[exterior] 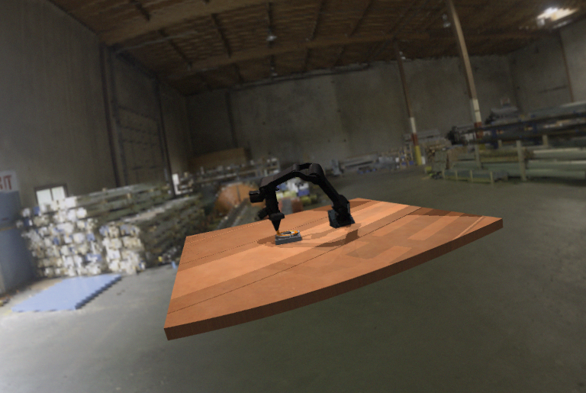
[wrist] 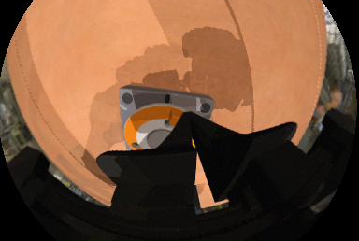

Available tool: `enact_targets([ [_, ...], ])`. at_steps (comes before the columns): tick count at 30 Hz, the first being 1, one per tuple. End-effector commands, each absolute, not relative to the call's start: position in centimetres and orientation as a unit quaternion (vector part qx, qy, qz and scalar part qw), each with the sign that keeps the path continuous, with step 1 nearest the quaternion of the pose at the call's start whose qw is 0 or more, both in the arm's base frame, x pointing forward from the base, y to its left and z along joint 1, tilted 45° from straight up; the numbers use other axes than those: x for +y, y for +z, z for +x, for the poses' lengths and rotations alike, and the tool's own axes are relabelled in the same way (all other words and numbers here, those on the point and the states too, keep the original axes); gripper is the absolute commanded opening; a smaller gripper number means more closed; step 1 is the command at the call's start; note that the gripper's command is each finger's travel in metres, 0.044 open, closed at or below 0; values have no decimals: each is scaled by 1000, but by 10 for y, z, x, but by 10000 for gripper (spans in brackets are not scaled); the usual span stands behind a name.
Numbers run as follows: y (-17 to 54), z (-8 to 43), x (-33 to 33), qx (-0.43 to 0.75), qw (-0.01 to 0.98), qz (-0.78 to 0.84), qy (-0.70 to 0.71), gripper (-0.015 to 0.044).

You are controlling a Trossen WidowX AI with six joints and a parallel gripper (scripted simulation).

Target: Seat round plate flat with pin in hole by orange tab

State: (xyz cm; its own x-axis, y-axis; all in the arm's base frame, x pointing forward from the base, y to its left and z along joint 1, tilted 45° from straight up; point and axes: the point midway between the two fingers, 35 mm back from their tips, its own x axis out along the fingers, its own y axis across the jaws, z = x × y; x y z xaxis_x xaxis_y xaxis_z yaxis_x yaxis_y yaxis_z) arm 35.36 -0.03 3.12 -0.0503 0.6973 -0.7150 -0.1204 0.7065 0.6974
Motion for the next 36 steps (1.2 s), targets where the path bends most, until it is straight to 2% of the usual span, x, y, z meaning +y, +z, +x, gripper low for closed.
enact_targets([
  [1, 34, 355, 6, 655, 650, 222, 315, 0],
  [9, 35, 357, 10, 655, 650, 222, 315, 0],
  [21, 66, 361, -21, 656, 650, 222, 314, 0],
  [36, 62, 361, -17, 654, 652, 225, 311, 0],
])
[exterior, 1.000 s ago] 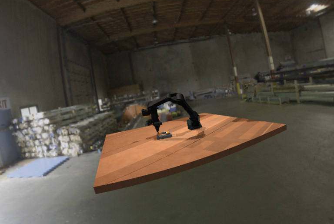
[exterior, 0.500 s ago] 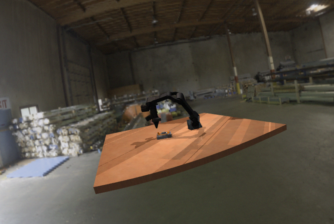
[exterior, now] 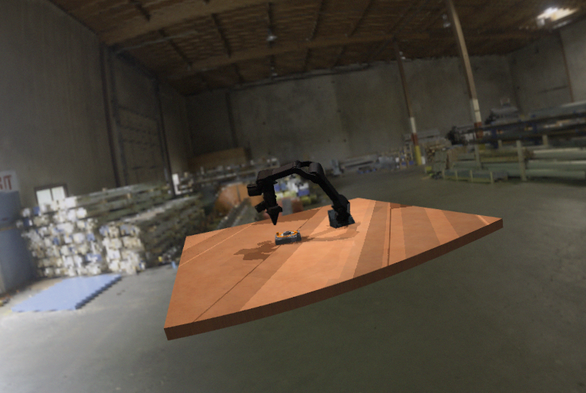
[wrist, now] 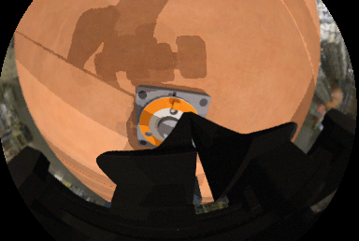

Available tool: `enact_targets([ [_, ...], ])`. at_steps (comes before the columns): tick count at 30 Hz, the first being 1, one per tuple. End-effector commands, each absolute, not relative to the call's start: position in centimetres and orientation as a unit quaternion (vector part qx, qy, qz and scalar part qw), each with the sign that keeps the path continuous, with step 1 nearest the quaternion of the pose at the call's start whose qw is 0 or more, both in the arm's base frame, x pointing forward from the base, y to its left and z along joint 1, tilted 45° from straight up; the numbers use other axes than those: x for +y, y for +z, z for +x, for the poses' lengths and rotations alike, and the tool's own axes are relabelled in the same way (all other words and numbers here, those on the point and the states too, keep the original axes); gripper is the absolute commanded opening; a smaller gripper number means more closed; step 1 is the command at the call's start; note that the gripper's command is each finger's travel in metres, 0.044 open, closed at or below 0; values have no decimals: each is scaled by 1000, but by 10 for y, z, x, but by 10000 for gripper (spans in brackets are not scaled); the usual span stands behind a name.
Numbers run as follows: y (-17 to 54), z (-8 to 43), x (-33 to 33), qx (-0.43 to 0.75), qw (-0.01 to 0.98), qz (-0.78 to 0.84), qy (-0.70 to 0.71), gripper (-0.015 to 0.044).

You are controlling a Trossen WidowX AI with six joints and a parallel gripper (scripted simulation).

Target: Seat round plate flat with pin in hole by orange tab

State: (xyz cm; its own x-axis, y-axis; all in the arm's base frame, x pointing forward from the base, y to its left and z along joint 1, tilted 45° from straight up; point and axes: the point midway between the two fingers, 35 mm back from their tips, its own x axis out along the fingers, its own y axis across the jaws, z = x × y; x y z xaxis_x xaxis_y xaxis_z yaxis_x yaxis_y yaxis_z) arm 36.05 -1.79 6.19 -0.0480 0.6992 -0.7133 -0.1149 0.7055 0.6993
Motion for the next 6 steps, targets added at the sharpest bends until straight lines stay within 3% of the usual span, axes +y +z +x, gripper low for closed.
enact_targets([
  [1, 62, 361, -17, 654, 652, 225, 311, 0],
  [6, 62, 361, -17, 654, 652, 225, 311, 0],
])
